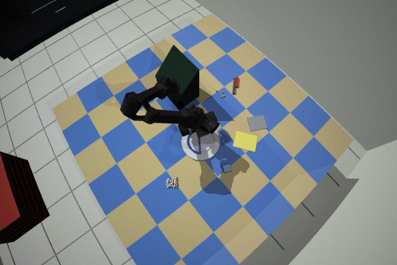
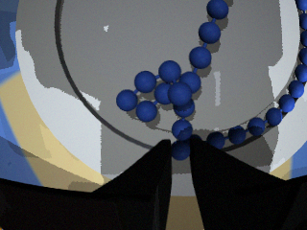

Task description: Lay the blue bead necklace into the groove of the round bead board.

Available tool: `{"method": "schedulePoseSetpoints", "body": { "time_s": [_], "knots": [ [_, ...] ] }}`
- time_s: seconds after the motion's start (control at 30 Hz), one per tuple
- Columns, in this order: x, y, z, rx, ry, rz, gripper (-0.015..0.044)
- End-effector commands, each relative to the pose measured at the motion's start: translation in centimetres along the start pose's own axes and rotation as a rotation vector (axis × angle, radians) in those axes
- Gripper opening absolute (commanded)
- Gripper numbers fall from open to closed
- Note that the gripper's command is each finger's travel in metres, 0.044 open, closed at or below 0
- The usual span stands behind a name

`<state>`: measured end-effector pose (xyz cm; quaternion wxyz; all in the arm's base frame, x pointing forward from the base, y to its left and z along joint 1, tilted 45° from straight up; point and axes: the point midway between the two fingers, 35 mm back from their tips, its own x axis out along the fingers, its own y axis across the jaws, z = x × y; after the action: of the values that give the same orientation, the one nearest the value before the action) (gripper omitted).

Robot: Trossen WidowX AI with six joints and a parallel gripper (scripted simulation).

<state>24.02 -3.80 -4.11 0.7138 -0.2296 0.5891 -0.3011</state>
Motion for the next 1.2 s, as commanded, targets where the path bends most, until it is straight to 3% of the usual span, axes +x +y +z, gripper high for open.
{"method": "schedulePoseSetpoints", "body": {
  "time_s": [0.0,0.57,1.17],
  "knots": [
    [0.38,0.03,-0.11,-0.007,0.001,0.001,0.0000],
    [-0.08,-0.01,-0.11,-0.008,0.003,-0.001,0.0440],
    [-0.37,-0.01,-0.11,-0.007,0.001,0.001,0.0440]
  ]
}}
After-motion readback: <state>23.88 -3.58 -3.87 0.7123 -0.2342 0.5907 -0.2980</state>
